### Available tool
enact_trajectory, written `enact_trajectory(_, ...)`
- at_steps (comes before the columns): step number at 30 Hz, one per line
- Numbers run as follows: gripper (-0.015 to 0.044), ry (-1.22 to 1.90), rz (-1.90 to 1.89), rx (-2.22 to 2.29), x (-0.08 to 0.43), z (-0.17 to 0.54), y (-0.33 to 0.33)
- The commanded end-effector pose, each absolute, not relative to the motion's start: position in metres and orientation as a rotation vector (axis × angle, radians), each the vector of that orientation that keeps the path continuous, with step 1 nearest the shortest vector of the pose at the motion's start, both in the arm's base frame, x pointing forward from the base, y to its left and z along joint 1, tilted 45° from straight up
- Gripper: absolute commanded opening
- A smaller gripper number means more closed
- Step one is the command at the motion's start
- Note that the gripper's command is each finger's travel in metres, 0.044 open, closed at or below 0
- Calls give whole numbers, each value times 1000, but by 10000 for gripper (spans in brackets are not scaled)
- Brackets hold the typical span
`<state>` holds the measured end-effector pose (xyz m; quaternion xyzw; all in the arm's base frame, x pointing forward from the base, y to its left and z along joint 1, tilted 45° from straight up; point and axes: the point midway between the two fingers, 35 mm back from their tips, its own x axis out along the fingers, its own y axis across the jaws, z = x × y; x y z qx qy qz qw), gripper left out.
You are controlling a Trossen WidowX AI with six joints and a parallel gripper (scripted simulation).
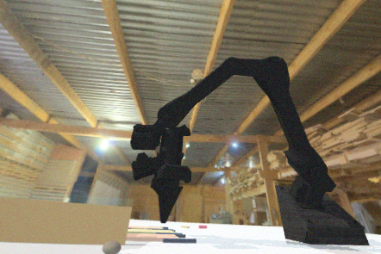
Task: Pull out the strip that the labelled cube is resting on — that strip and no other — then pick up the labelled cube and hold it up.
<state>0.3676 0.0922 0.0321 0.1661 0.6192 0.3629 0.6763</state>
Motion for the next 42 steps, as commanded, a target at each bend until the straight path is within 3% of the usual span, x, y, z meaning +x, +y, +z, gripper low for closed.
enact_trajectory(1,0,1394,816,383,366,27,98)
enact_trajectory(42,0,1394,817,385,363,17,110)
